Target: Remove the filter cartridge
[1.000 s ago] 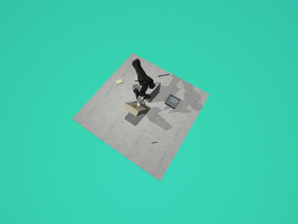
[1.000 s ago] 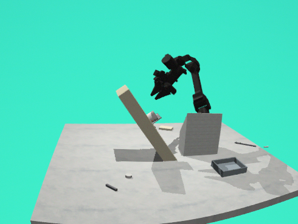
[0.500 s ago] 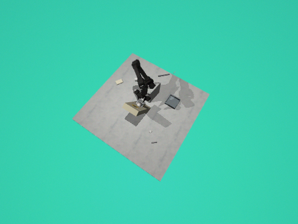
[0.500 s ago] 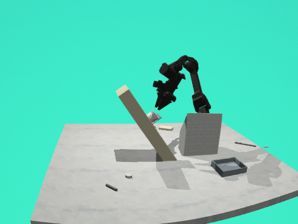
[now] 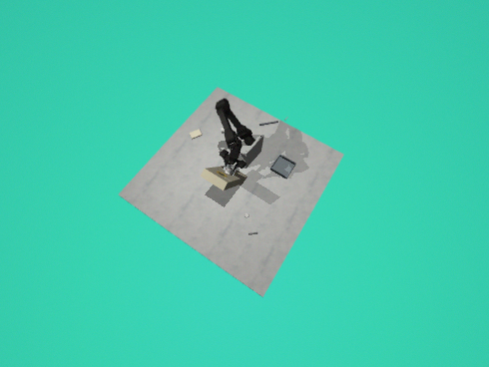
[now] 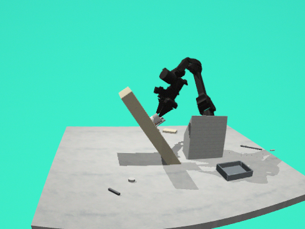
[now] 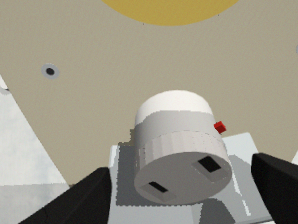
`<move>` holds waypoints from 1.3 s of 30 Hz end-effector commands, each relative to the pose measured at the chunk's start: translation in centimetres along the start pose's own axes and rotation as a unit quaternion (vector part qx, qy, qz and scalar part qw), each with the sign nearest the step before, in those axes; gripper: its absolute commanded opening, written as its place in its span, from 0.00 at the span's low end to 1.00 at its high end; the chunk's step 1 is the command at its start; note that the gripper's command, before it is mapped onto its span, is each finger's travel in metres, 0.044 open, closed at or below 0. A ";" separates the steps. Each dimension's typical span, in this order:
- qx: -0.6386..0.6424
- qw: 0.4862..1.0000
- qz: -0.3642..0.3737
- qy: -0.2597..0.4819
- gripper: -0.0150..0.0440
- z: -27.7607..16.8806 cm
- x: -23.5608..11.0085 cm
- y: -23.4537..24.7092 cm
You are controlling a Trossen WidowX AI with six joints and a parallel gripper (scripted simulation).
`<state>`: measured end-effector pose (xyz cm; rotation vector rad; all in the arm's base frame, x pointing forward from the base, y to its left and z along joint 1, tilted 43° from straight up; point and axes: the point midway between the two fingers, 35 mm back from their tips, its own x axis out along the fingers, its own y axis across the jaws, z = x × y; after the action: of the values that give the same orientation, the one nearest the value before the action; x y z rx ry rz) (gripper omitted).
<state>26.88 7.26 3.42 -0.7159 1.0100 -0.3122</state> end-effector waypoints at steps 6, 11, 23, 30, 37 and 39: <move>-0.003 1.000 0.000 0.005 0.77 -0.4 1.6 -0.1; -0.003 1.000 -0.001 0.004 0.77 -0.4 2.0 -0.1; -0.001 1.000 -0.002 0.001 0.56 -0.2 1.8 -0.2; -0.001 1.000 -0.002 0.001 0.25 0.7 1.4 -0.1; -0.001 1.000 -0.001 0.001 0.25 2.1 0.4 -0.1; -0.001 1.000 0.000 0.002 0.25 2.3 -0.5 0.1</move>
<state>28.72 7.60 3.73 -0.7169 1.0190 -0.3156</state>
